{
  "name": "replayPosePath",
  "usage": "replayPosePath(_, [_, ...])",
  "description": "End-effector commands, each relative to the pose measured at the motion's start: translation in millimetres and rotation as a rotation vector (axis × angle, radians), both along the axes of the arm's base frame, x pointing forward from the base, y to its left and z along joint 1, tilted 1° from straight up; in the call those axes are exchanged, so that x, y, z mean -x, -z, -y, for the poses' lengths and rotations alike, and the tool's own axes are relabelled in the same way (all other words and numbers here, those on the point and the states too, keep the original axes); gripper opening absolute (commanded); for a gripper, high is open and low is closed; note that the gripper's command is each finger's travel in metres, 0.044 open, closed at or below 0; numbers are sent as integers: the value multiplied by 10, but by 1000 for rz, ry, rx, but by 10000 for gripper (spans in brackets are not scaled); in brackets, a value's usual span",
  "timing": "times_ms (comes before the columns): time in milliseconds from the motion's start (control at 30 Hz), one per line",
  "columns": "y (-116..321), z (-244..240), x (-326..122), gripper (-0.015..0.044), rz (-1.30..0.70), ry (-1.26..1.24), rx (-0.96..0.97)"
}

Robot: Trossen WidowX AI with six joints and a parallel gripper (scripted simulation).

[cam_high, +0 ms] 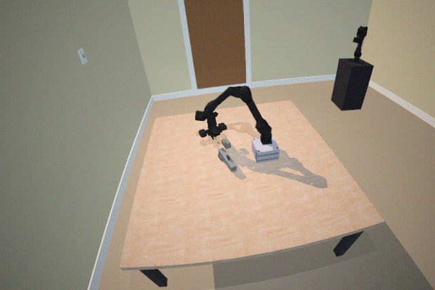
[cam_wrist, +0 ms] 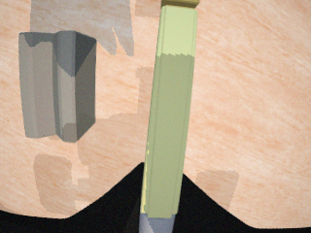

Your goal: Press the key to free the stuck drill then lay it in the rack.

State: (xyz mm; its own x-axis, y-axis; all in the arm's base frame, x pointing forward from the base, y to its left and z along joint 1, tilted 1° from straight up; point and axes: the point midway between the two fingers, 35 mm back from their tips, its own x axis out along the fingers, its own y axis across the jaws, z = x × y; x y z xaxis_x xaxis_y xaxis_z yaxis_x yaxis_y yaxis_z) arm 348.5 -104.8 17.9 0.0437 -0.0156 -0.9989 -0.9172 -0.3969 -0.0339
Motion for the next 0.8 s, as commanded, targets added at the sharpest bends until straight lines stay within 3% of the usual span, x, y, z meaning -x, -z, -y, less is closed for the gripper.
replayPosePath(0, [-32,-9,-5,0,2,-5,-4])
replayPosePath(767, [-32,203,261,0,0,-5,-2])
